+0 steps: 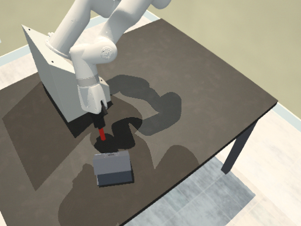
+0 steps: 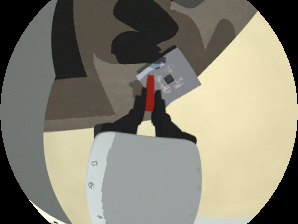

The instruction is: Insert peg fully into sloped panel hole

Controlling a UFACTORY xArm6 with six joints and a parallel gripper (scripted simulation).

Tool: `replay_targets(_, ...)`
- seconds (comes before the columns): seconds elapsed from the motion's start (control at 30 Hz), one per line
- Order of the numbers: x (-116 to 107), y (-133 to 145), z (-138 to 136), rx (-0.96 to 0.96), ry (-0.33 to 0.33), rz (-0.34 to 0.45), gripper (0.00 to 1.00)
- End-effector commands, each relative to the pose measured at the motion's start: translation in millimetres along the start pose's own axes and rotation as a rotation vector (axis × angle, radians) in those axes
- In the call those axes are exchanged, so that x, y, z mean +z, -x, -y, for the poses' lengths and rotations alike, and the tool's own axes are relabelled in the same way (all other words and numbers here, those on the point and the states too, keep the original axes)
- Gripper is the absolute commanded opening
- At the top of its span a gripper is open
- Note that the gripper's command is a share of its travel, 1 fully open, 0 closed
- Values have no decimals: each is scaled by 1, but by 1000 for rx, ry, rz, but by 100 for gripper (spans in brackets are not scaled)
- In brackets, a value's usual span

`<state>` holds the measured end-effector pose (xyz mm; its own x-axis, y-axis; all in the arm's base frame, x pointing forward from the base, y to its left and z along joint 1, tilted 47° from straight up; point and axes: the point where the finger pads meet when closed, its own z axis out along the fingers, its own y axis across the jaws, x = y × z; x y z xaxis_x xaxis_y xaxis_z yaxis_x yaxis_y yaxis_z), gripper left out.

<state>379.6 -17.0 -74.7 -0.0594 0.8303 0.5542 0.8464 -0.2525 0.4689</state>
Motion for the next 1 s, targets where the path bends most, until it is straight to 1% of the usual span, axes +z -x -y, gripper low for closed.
replay_targets(0.0, -1, -1, -2, 19, 13, 10, 0)
replay_targets(0.97, -5, -13, -12, 206, 114, 88, 0)
